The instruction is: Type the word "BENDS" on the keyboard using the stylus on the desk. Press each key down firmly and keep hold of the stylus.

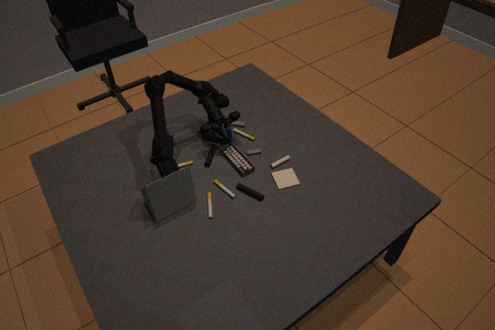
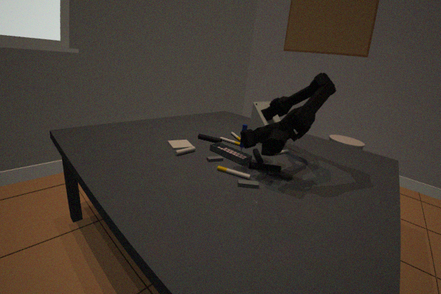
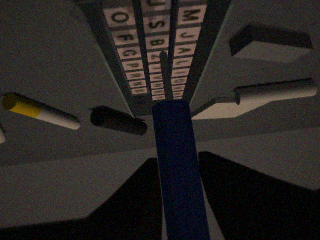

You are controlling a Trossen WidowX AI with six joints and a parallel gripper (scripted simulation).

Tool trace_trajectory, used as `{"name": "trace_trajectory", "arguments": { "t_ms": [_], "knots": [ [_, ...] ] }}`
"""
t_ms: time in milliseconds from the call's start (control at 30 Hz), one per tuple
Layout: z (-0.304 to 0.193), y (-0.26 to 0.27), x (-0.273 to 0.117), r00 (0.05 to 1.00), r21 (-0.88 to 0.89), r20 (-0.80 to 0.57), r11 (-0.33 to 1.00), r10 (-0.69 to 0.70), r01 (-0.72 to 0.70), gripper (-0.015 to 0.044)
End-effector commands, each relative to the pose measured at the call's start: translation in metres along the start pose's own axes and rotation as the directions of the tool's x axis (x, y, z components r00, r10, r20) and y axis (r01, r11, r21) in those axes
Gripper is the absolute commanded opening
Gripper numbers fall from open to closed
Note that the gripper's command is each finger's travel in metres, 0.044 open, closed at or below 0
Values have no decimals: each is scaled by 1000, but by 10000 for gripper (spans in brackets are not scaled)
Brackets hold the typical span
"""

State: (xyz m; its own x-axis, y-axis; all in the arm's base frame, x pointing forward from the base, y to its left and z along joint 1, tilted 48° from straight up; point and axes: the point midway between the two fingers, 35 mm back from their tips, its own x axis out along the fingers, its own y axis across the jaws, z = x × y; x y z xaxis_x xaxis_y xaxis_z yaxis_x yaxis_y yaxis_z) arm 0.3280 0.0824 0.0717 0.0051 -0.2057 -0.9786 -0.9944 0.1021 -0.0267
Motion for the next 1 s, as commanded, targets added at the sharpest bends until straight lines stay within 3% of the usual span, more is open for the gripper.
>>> {"name": "trace_trajectory", "arguments": {
  "t_ms": [0, 967],
  "knots": [
    [0, 1, -1, 1000, 4, 2, 1000, 0, 0, 81],
    [4, 2, 2, 1000, 4, 2, 1000, 0, 0, 81]
  ]
}}
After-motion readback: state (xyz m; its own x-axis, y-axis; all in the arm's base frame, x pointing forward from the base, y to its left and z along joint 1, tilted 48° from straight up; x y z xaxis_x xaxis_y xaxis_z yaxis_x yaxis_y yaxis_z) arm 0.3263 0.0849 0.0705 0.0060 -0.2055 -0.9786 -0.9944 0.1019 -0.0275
